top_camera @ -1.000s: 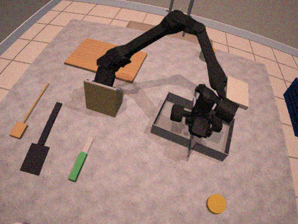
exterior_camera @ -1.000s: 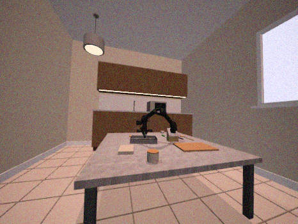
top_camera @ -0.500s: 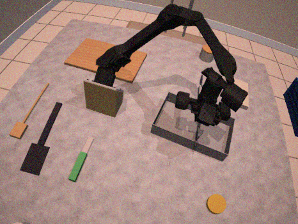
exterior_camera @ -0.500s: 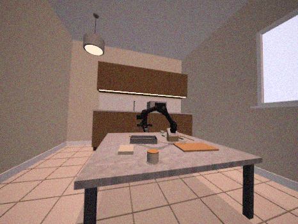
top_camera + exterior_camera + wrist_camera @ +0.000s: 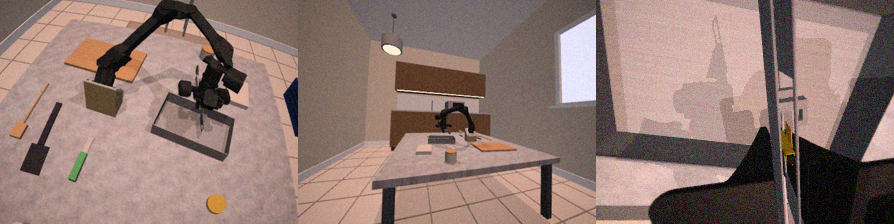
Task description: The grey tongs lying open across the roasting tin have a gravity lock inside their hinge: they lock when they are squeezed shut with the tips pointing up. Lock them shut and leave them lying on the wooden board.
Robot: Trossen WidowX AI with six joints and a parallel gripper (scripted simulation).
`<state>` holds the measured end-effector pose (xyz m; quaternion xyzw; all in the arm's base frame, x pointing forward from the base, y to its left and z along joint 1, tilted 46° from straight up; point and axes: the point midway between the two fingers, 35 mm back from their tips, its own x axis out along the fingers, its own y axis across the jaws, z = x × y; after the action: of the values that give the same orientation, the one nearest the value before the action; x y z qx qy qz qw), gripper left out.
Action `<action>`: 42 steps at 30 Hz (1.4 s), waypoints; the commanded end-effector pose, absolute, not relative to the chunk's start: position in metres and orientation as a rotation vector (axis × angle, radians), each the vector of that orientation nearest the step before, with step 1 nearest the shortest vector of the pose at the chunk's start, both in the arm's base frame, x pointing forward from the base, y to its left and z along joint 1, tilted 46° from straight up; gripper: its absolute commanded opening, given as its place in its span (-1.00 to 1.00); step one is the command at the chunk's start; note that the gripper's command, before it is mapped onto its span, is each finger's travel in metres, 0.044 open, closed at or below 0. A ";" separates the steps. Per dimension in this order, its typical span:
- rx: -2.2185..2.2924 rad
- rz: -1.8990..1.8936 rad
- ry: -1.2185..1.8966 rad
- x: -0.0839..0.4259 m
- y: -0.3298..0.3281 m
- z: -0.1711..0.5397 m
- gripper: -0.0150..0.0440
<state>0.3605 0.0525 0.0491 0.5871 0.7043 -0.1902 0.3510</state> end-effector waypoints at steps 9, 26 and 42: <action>1.433 -0.390 1.802 0.338 0.095 0.097 -1.00; 1.311 -0.226 1.780 0.283 0.149 0.156 -1.00; 1.233 -0.057 1.774 0.215 0.184 0.200 -1.00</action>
<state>0.2256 0.1807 0.1928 0.5040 0.7243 -0.0355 0.4692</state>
